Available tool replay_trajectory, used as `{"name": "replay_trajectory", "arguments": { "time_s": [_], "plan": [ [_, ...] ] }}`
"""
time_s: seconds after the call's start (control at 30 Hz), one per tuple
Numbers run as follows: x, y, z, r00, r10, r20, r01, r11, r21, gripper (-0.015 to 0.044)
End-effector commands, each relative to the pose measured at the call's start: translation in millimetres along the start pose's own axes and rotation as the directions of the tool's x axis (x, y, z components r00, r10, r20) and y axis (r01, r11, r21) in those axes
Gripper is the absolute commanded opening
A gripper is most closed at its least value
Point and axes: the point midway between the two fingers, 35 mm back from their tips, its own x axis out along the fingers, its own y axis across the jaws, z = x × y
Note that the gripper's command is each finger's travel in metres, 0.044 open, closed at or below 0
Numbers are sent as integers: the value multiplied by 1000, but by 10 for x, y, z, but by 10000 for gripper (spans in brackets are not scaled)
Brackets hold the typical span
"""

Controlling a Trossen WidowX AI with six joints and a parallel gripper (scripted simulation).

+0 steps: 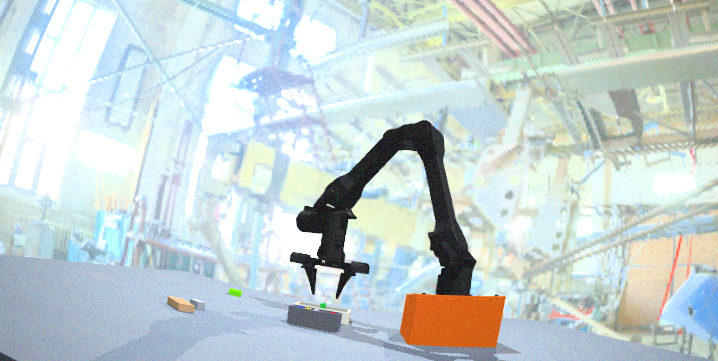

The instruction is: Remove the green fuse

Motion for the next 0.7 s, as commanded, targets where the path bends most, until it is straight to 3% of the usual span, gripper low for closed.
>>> {"name": "replay_trajectory", "arguments": {
  "time_s": [0.0,0.1,0.67],
  "plan": [
    [-120,7,2,1000,1,0,-1,1000,-1,330],
    [-370,3,-2,1000,1,-3,-1,1000,-4,330],
    [-347,-1,1,1000,-3,-2,3,1000,-3,330]
  ]
}}
